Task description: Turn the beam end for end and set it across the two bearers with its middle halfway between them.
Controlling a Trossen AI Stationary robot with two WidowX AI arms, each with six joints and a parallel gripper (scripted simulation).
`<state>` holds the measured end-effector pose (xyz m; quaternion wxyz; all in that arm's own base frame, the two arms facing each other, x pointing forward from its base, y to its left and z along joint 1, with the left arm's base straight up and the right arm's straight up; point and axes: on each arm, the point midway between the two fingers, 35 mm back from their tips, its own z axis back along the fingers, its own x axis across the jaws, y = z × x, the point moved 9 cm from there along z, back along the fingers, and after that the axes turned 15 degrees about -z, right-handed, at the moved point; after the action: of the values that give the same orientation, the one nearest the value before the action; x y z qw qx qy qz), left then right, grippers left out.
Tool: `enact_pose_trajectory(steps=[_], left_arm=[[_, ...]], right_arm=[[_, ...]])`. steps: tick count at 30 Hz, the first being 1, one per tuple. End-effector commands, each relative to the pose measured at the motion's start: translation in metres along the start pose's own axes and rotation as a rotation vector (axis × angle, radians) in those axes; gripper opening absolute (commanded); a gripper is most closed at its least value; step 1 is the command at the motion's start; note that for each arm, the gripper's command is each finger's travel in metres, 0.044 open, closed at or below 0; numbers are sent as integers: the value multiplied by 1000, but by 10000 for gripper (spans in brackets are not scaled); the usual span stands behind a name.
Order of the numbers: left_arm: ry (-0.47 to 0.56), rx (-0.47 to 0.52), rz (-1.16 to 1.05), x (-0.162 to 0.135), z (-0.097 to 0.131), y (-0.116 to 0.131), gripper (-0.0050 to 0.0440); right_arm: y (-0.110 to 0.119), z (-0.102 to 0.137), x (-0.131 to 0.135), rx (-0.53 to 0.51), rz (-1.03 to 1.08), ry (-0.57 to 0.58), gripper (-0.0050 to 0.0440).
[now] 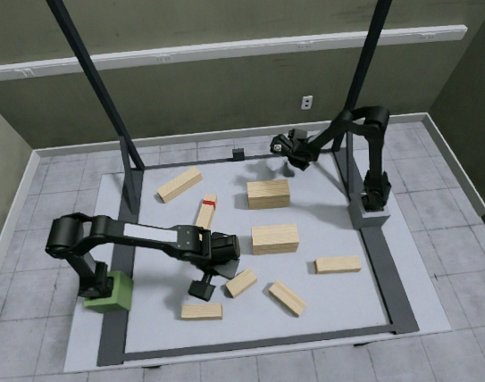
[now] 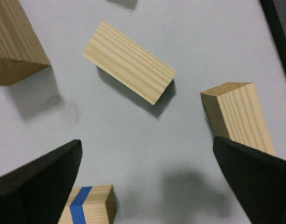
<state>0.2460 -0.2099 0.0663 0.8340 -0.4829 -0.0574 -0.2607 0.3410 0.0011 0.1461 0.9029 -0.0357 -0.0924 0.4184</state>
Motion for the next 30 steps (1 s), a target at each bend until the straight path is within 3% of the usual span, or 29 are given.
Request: enact_pose_trajectory(steps=[1, 20, 25, 30], left_arm=[[-19, -6, -25, 6, 3, -6, 400], [-25, -2, -21, 5, 5, -6, 400], [-72, 18, 17, -3, 16, -7, 400], [-168, 56, 96, -21, 35, -8, 400]], right_arm=[[-3, 10, 3, -31, 3, -23, 400], [-1, 11, 3, -34, 2, -22, 400], [27, 15, 18, -55, 5, -17, 400], [81, 21, 48, -90, 10, -6, 400]])
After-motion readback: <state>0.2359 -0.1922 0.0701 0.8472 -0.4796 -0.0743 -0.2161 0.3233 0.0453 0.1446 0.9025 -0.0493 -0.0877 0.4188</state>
